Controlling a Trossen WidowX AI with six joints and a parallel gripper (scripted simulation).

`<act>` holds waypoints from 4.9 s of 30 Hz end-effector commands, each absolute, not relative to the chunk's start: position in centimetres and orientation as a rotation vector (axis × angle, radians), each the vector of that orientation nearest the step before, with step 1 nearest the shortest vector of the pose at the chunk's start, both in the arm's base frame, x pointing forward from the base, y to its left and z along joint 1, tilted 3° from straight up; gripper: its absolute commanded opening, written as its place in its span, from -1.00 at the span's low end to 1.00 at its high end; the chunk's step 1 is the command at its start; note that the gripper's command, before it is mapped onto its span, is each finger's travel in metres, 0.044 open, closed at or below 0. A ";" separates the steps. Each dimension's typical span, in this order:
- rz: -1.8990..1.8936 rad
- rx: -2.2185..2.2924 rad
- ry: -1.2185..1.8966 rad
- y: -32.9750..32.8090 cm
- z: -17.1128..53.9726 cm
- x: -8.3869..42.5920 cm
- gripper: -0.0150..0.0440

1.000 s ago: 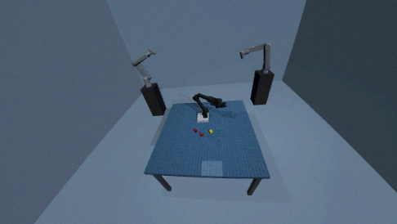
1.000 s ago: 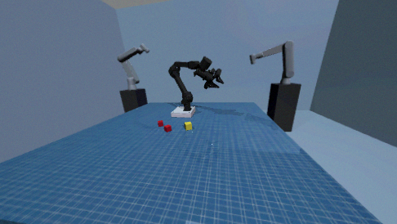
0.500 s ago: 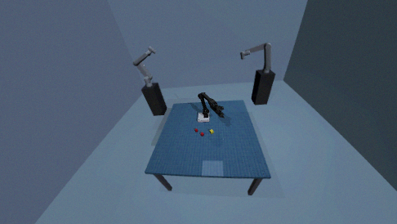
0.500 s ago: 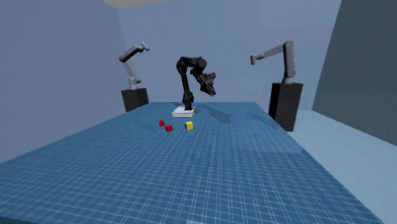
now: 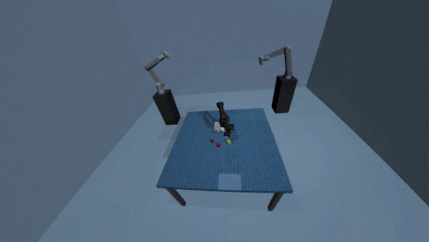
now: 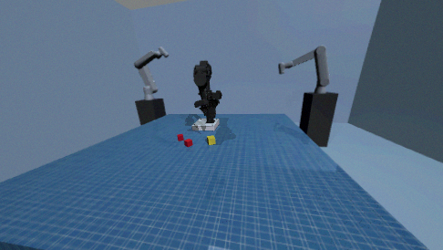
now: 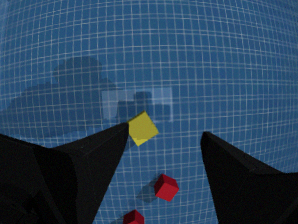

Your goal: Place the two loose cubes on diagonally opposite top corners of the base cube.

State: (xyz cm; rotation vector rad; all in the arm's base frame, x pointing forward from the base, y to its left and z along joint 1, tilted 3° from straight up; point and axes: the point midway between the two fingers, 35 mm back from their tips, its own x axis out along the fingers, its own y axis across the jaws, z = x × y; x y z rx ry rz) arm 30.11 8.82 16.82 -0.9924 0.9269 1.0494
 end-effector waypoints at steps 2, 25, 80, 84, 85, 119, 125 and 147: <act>0.927 -0.928 1.084 4.3 16.0 31.7 0.41; 0.706 -0.774 1.375 -5.2 7.9 32.7 0.41; 0.706 -0.774 1.374 -5.3 7.0 33.3 -0.14; 0.706 -0.775 1.374 -5.3 8.3 33.3 -0.14; 0.706 -0.775 1.374 -5.3 8.6 33.3 -0.14; 0.770 -0.837 1.351 -1.2 13.1 32.4 -0.14; 0.801 -0.867 1.339 0.7 12.6 32.3 -0.14; 0.911 -0.978 1.290 7.4 10.7 30.6 -0.14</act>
